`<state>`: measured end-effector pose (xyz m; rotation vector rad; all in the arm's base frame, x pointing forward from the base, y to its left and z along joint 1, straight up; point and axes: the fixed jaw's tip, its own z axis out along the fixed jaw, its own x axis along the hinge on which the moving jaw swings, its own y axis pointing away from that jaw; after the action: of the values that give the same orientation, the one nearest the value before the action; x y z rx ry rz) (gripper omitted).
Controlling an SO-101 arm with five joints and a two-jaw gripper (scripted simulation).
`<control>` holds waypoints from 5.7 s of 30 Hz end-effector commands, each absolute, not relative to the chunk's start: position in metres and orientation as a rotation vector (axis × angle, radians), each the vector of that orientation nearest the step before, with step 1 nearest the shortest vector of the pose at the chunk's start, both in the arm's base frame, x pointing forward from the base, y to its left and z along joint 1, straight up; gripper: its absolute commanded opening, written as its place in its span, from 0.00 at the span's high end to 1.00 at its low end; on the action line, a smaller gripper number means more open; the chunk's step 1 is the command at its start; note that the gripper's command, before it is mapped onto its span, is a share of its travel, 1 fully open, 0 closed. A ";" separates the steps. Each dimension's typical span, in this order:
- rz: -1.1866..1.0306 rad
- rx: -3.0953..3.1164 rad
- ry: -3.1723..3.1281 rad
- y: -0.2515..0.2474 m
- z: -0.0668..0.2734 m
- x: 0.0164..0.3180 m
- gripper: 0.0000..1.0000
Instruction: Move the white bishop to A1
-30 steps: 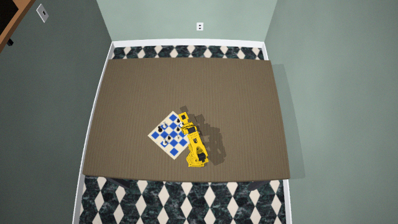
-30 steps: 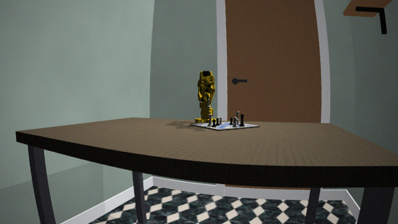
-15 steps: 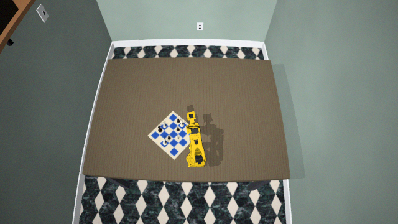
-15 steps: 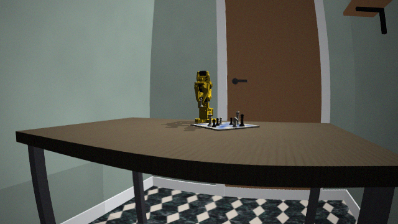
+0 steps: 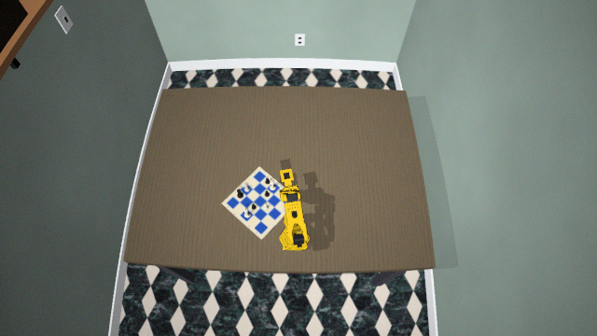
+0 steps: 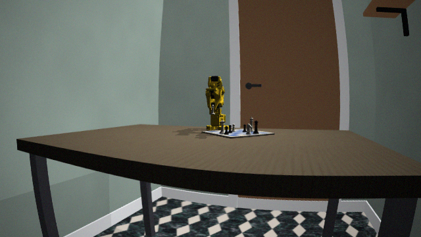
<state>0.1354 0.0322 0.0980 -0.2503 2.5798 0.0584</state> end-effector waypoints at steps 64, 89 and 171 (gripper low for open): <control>0.053 -0.250 2.592 0.031 0.033 0.135 1.00; 0.055 -0.257 2.591 0.032 0.032 0.134 1.00; 0.074 -0.265 2.591 0.036 0.025 0.135 0.90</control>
<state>0.1366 0.0339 0.0279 -0.2596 2.5761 0.0642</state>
